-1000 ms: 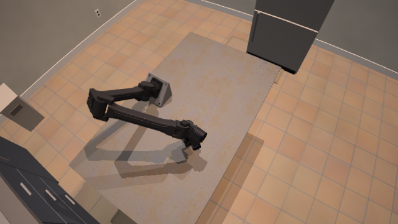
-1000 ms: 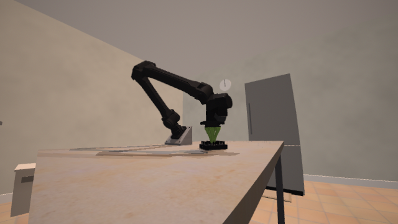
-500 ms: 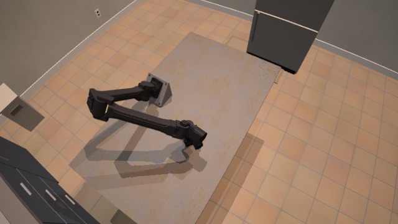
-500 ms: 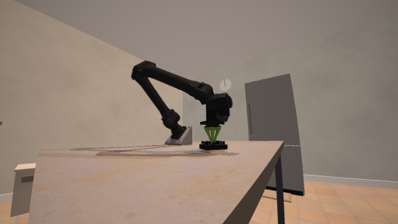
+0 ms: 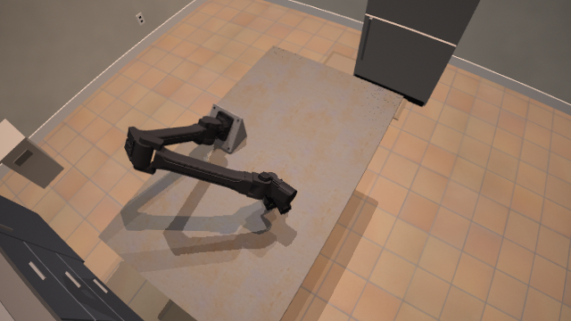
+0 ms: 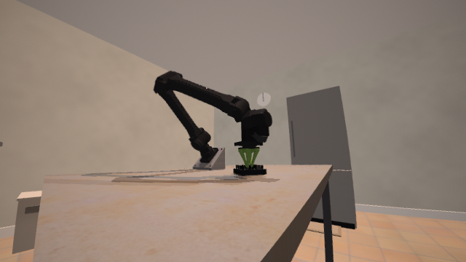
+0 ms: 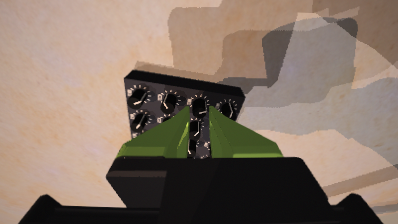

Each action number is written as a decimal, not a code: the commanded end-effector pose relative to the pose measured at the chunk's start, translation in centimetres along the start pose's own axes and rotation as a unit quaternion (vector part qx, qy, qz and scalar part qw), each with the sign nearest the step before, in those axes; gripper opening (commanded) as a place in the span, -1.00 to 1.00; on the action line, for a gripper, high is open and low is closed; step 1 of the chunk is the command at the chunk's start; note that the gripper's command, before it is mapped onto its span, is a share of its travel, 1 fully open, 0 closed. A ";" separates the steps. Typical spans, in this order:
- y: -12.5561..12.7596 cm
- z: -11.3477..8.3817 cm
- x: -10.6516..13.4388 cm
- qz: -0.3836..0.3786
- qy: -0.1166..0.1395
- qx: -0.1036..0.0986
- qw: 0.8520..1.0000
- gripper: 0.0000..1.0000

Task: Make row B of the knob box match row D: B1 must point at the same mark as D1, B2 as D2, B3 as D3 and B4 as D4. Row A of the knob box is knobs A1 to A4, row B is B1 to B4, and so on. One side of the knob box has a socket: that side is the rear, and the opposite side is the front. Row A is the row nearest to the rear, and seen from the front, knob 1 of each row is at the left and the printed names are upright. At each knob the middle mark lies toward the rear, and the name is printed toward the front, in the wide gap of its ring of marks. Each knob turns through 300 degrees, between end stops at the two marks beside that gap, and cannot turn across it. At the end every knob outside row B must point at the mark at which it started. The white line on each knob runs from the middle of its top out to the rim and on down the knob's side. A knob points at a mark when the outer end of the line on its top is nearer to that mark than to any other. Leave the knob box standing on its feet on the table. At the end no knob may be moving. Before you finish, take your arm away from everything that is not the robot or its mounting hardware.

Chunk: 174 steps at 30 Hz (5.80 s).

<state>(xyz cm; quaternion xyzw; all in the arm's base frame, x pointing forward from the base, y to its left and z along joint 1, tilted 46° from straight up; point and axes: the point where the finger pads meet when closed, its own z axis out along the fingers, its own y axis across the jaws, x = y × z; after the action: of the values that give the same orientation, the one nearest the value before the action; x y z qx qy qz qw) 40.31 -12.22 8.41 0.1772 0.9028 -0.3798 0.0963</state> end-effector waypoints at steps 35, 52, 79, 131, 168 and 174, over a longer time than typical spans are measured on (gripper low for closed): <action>0.0 -6.0 -1.9 0.015 -0.025 -0.012 1.000 -0.63; 1.0 -5.8 2.9 0.045 -0.010 -0.009 0.999 -0.63; 1.9 -6.7 6.2 0.121 -0.010 -0.008 0.993 -0.63; 1.4 -3.2 7.1 0.113 0.000 0.001 0.994 -0.63; 1.6 -1.2 7.1 0.112 -0.002 0.000 0.994 -0.63; 1.6 -1.2 7.1 0.112 -0.002 0.000 0.994 -0.63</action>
<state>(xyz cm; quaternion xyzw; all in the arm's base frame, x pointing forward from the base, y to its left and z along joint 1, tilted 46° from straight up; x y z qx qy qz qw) 34.03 -8.42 6.21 0.2785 0.8774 -0.3651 0.1389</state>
